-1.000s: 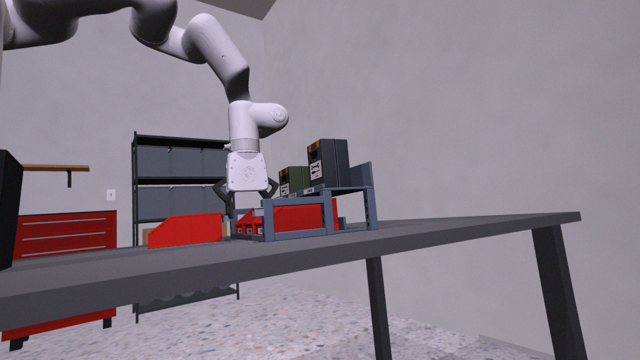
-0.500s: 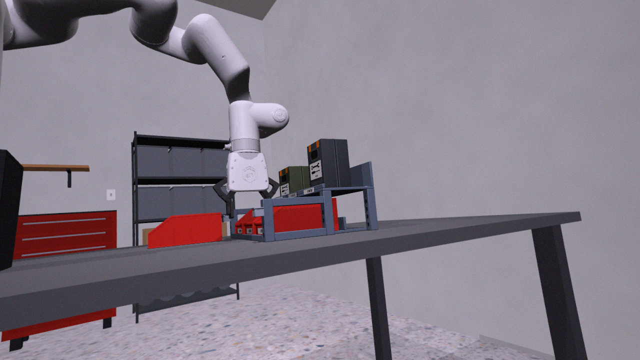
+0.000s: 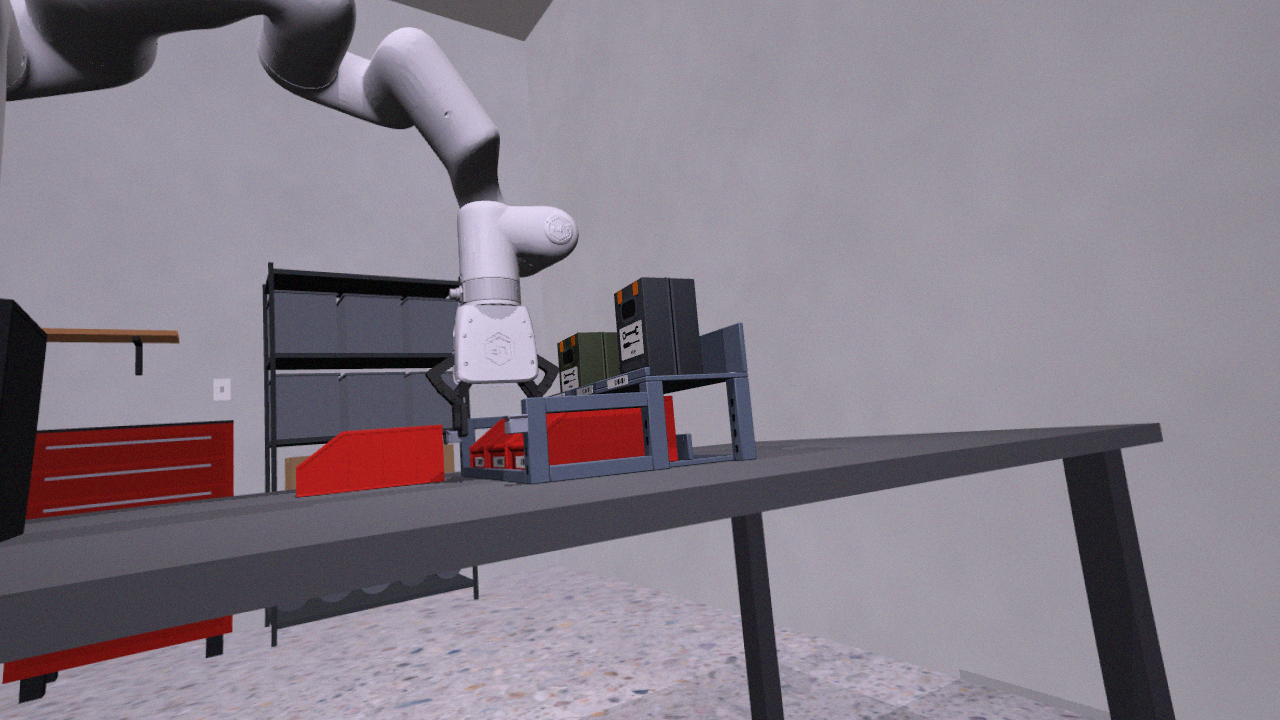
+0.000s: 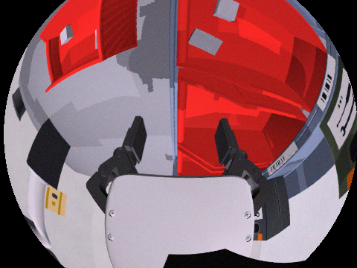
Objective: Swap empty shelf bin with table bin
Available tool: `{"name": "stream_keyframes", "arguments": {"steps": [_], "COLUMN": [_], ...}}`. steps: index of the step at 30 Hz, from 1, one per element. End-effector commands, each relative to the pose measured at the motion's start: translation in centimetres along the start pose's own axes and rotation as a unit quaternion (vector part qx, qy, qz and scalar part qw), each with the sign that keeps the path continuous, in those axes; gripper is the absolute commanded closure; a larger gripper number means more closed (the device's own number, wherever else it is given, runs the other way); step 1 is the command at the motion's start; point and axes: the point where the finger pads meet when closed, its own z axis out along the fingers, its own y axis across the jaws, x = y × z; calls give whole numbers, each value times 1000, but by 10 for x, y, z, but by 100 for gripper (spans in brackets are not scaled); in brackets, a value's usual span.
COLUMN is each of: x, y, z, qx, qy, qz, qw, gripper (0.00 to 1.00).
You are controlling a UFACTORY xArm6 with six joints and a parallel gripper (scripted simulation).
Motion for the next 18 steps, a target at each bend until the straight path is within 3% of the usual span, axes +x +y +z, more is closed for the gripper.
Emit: {"name": "stream_keyframes", "arguments": {"steps": [1,18], "x": [0,0], "y": [2,2], "z": [-1,4], "qx": [-2,-2], "qy": [0,0], "qz": [0,0], "qw": [1000,1000], "gripper": [5,5]}}
